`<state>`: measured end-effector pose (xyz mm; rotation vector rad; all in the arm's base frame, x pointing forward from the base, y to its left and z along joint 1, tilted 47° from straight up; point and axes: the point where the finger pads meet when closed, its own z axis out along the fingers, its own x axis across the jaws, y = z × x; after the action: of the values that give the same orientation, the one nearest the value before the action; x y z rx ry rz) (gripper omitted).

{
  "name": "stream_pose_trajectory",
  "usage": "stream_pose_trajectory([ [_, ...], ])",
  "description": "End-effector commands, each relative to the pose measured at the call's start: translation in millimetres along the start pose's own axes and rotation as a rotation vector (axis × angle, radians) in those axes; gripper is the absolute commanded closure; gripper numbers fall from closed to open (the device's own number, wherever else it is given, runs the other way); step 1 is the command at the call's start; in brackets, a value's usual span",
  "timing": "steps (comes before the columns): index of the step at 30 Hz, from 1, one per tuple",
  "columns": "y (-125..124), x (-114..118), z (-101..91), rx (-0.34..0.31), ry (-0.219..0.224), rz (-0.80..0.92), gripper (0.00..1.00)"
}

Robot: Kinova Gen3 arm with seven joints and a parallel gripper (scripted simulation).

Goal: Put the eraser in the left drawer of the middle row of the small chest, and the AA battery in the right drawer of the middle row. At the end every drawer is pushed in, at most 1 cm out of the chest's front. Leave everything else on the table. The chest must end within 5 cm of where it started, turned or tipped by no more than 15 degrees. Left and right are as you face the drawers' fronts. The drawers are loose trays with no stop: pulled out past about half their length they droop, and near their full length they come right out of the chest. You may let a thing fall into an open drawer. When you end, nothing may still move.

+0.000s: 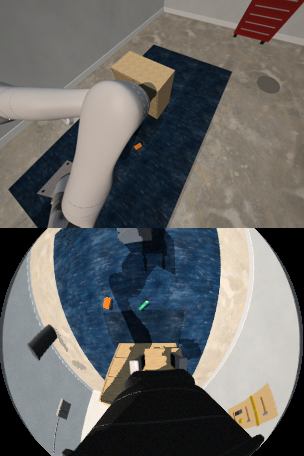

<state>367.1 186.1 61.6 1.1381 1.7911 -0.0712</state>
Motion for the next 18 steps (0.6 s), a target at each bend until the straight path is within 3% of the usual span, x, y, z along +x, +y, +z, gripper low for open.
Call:
stream_pose_trajectory([
  [1, 10, -5, 1.4, 0.062, -0.008, 0.042, 0.0],
  [3, 10, -5, 1.4, 0.062, -0.008, 0.042, 0.0],
  [18, 18, -5, -9.2, 0.455, 0.001, 0.042, 0.0],
])
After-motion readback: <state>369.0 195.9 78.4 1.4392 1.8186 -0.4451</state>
